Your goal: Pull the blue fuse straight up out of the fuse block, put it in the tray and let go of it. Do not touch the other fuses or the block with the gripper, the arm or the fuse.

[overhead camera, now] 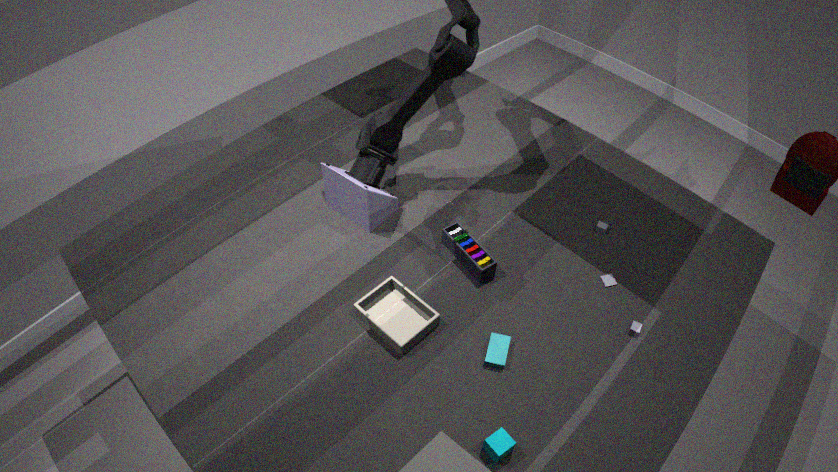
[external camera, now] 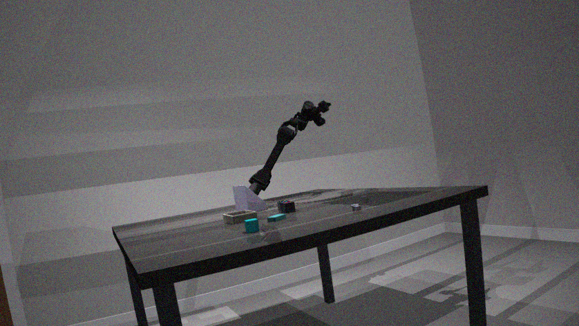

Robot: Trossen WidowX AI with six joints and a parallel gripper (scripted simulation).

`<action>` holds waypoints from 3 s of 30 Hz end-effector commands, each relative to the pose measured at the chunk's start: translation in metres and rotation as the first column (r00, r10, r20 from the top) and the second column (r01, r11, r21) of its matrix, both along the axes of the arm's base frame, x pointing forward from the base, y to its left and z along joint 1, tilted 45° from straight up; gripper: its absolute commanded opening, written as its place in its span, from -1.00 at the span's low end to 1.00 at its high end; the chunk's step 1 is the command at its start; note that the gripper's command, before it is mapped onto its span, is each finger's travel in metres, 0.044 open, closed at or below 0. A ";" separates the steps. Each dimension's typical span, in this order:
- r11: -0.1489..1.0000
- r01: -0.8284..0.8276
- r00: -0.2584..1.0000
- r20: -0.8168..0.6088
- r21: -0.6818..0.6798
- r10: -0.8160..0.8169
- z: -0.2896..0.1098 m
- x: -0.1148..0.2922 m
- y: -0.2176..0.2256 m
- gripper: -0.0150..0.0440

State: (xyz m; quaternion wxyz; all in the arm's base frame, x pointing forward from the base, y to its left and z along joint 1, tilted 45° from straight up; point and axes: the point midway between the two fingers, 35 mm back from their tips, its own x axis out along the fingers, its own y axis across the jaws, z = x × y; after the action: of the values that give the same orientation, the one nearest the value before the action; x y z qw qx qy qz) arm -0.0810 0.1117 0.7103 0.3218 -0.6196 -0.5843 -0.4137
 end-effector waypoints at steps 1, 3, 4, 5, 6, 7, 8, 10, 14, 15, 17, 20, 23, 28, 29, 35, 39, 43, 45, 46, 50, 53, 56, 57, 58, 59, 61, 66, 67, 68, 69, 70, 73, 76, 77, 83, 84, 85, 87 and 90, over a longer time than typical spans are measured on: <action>1.000 0.003 1.000 0.002 0.000 -0.003 0.000 0.000 0.001 0.78; 1.000 0.024 1.000 0.017 -0.003 -0.024 -0.002 -0.003 0.005 0.60; 0.999 0.043 0.999 0.031 -0.005 -0.043 -0.004 -0.005 0.009 0.51; 0.998 0.067 0.997 0.049 -0.009 -0.067 -0.007 -0.008 0.014 0.42; 0.995 0.103 0.992 0.075 -0.011 -0.101 -0.009 -0.011 0.019 0.33; 0.989 0.147 0.983 0.111 -0.012 -0.145 -0.011 -0.014 0.024 0.24; 0.981 0.191 0.971 0.146 -0.011 -0.188 -0.014 -0.017 0.030 0.15; 0.961 0.277 0.939 0.216 -0.006 -0.269 -0.018 -0.022 0.041 -0.03; 0.866 0.499 0.784 0.406 0.036 -0.469 -0.035 -0.031 0.077 -0.25; 0.831 0.553 0.727 0.456 0.054 -0.513 -0.040 -0.032 0.088 -0.25; 0.755 0.648 0.599 0.548 0.098 -0.584 -0.052 -0.031 0.111 -0.25; 0.632 0.754 0.381 0.665 0.179 -0.642 -0.072 -0.025 0.145 -0.25; 0.512 0.815 0.155 0.751 0.270 -0.642 -0.094 -0.011 0.178 -0.25; 0.346 0.833 -0.206 0.823 0.432 -0.530 -0.136 0.026 0.228 -0.25; 0.321 0.826 -0.272 0.826 0.463 -0.493 -0.145 0.035 0.237 -0.25; 0.240 0.741 -0.589 0.779 0.627 -0.216 -0.203 0.103 0.278 -0.25; 0.253 0.667 -0.722 0.692 0.700 -0.009 -0.244 0.156 0.291 -0.25; 0.311 0.602 -0.798 0.573 0.736 0.187 -0.288 0.213 0.292 -0.25; 0.351 0.576 -0.817 0.507 0.738 0.274 -0.310 0.241 0.287 -0.25; 0.374 0.565 -0.823 0.473 0.736 0.314 -0.321 0.256 0.284 -0.25; 0.469 0.538 -0.829 0.339 0.700 0.445 -0.365 0.309 0.262 -0.25; 0.540 0.525 -0.826 0.241 0.658 0.510 -0.395 0.345 0.241 -0.25; 0.607 0.522 -0.819 0.153 0.600 0.553 -0.424 0.378 0.215 -0.25; 0.629 0.522 -0.818 0.127 0.577 0.562 -0.434 0.387 0.205 -0.25; 0.651 0.521 -0.817 0.103 0.552 0.567 -0.444 0.396 0.196 -0.25; 0.675 0.520 -0.819 0.080 0.523 0.569 -0.455 0.402 0.186 -0.25; 0.722 0.513 -0.826 0.039 0.465 0.562 -0.476 0.414 0.167 -0.25; 0.825 0.475 -0.863 -0.024 0.308 0.505 -0.527 0.431 0.111 -0.25; 0.840 0.465 -0.871 -0.028 0.279 0.491 -0.536 0.433 0.100 -0.25; 0.855 0.454 -0.879 -0.029 0.252 0.475 -0.545 0.434 0.088 -0.25; 0.868 0.442 -0.888 -0.027 0.227 0.460 -0.554 0.434 0.077 -0.25; 0.879 0.430 -0.896 -0.023 0.204 0.444 -0.562 0.434 0.066 -0.25; 0.907 0.401 -0.915 0.025 0.128 0.402 -0.594 0.430 0.021 -0.25; 0.925 0.368 -0.928 0.095 0.092 0.360 -0.620 0.418 -0.020 -0.25; 0.929 0.358 -0.930 0.120 0.090 0.347 -0.627 0.412 -0.033 -0.25; 0.930 0.324 -0.926 0.259 0.176 0.273 -0.657 0.371 -0.096 -0.25; 0.924 0.324 -0.924 0.276 0.205 0.263 -0.659 0.364 -0.104 -0.25; 0.917 0.326 -0.923 0.287 0.228 0.256 -0.661 0.358 -0.110 -0.25; 0.911 0.328 -0.922 0.295 0.248 0.251 -0.662 0.353 -0.115 -0.25; 0.911 0.328 -0.922 0.295 0.248 0.251 -0.662 0.353 -0.115 -0.25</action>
State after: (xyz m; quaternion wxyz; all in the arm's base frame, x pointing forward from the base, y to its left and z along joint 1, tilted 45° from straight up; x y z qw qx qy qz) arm 0.2763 -0.0041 0.0472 -0.6792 0.1907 -0.3714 -0.6036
